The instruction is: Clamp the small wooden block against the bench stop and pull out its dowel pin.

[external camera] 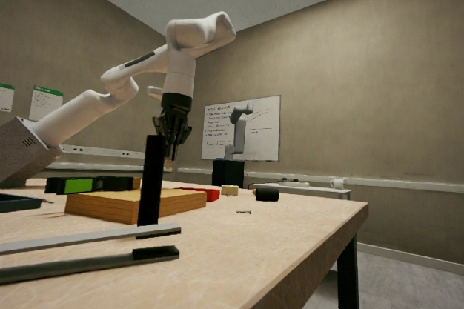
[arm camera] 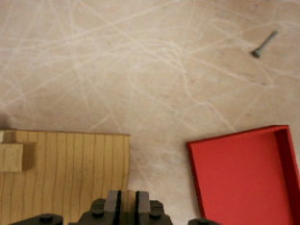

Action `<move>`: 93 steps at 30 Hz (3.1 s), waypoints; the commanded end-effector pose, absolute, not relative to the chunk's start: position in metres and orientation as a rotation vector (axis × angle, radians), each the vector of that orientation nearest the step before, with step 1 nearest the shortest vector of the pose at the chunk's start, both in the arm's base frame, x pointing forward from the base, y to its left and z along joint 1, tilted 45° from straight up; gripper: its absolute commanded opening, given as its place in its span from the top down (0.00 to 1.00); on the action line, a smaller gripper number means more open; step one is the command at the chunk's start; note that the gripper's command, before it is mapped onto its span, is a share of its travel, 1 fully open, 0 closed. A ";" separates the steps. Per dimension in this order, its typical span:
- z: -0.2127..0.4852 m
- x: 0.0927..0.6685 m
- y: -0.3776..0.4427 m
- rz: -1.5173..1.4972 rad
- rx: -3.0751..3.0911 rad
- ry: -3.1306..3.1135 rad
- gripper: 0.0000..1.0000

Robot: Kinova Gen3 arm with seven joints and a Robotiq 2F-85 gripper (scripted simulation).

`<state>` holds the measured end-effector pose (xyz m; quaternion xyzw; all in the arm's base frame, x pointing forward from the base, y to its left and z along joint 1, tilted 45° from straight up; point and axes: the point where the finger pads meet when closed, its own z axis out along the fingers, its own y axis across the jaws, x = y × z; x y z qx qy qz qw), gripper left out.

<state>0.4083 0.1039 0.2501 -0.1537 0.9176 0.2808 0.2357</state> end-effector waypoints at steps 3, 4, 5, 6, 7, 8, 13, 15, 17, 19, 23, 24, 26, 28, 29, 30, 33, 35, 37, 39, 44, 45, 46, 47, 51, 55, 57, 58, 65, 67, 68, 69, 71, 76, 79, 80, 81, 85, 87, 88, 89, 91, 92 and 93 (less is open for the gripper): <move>0.261 0.403 0.118 0.763 -0.419 2.518 0.90; 0.261 0.403 0.118 0.763 -0.419 2.518 0.90; 0.263 0.402 0.122 0.763 -0.419 2.518 0.90; 0.266 0.401 0.125 0.763 -0.418 2.517 0.90; 0.268 0.400 0.129 0.763 -0.418 2.515 0.90; 0.271 0.398 0.132 0.763 -0.417 2.514 0.90; 0.282 0.392 0.147 0.764 -0.414 2.505 0.90; 0.287 0.390 0.152 0.766 -0.412 2.500 0.90; 0.291 0.388 0.157 0.767 -0.410 2.496 0.90; 0.295 0.386 0.161 0.769 -0.408 2.491 0.90; 0.298 0.384 0.165 0.771 -0.407 2.487 0.90; 0.299 0.383 0.167 0.772 -0.406 2.485 0.90; 0.302 0.382 0.170 0.774 -0.404 2.482 0.90; 0.304 0.380 0.172 0.776 -0.403 2.479 0.90; 0.305 0.380 0.173 0.777 -0.402 2.477 0.90; 0.306 0.379 0.174 0.778 -0.402 2.476 0.90; 0.308 0.378 0.176 0.779 -0.401 2.473 0.90; 0.309 0.378 0.177 0.780 -0.400 2.472 0.90; 0.309 0.378 0.177 0.781 -0.400 2.472 0.90; 0.309 0.378 0.177 0.781 -0.400 2.471 0.90; 0.310 0.377 0.178 0.781 -0.400 2.471 0.90; 0.310 0.377 0.178 0.781 -0.400 2.471 0.90; 0.310 0.377 0.178 0.781 -0.400 2.471 0.90; 0.310 0.377 0.178 0.781 -0.400 2.471 0.90; 0.310 0.377 0.178 0.781 -0.400 2.471 0.90; 0.310 0.378 0.178 0.781 -0.400 2.471 0.90; 0.309 0.378 0.178 0.781 -0.400 2.471 0.90; 0.309 0.378 0.178 0.781 -0.400 2.471 0.90; 0.308 0.378 0.179 0.781 -0.400 2.471 0.90; 0.307 0.379 0.180 0.781 -0.400 2.471 0.90; 0.307 0.379 0.180 0.781 -0.400 2.471 0.90; 0.307 0.379 0.180 0.781 -0.400 2.471 0.90; 0.306 0.379 0.181 0.781 -0.400 2.471 0.90; 0.305 0.380 0.182 0.781 -0.400 2.471 0.90; 0.303 0.381 0.183 0.781 -0.400 2.471 0.90; 0.303 0.381 0.184 0.781 -0.400 2.471 0.90; 0.302 0.381 0.184 0.781 -0.400 2.471 0.90; 0.300 0.383 0.186 0.781 -0.400 2.471 0.90; 0.299 0.384 0.187 0.781 -0.400 2.471 0.90; 0.299 0.384 0.187 0.781 -0.400 2.471 0.90; 0.299 0.384 0.187 0.781 -0.400 2.471 0.90; 0.297 0.384 0.189 0.781 -0.400 2.471 0.90; 0.297 0.385 0.189 0.781 -0.400 2.471 0.90; 0.296 0.385 0.190 0.781 -0.400 2.471 0.90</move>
